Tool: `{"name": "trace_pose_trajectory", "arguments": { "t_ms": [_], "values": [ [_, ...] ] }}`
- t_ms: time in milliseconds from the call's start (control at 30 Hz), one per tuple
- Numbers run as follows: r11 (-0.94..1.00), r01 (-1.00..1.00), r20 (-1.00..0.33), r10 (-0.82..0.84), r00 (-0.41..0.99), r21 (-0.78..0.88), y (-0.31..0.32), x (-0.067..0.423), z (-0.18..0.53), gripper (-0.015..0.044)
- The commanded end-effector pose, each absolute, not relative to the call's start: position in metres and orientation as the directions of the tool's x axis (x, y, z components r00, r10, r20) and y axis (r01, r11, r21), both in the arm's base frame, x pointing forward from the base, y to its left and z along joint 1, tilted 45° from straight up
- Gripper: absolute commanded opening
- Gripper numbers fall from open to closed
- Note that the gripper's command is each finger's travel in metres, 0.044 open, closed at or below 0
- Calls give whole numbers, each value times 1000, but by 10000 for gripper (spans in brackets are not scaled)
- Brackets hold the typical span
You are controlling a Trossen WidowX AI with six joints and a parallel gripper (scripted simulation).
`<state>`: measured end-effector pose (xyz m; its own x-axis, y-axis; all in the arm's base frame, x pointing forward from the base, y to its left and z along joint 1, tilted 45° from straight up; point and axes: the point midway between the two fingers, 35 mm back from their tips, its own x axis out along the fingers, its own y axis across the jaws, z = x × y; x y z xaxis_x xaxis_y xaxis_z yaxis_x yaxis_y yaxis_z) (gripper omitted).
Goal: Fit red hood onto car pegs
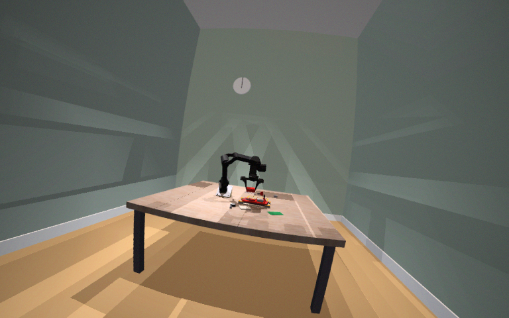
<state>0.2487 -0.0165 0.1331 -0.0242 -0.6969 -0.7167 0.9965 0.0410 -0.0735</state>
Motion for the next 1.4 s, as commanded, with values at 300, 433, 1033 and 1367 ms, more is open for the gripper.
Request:
{"name": "trace_pose_trajectory", "arguments": {
  "t_ms": [300, 433, 1033, 1367],
  "values": [
    [214, 947, -713, -700, -23, -240, -16, 266, 136, 0],
    [262, 921, -713, -700, -23, -287, -16, 270, 136, 0],
    [460, 749, -712, -701, -22, -476, -17, 291, 139, 0],
    [550, 618, -712, -702, -21, -561, -18, 303, 139, 0]
  ]
}}
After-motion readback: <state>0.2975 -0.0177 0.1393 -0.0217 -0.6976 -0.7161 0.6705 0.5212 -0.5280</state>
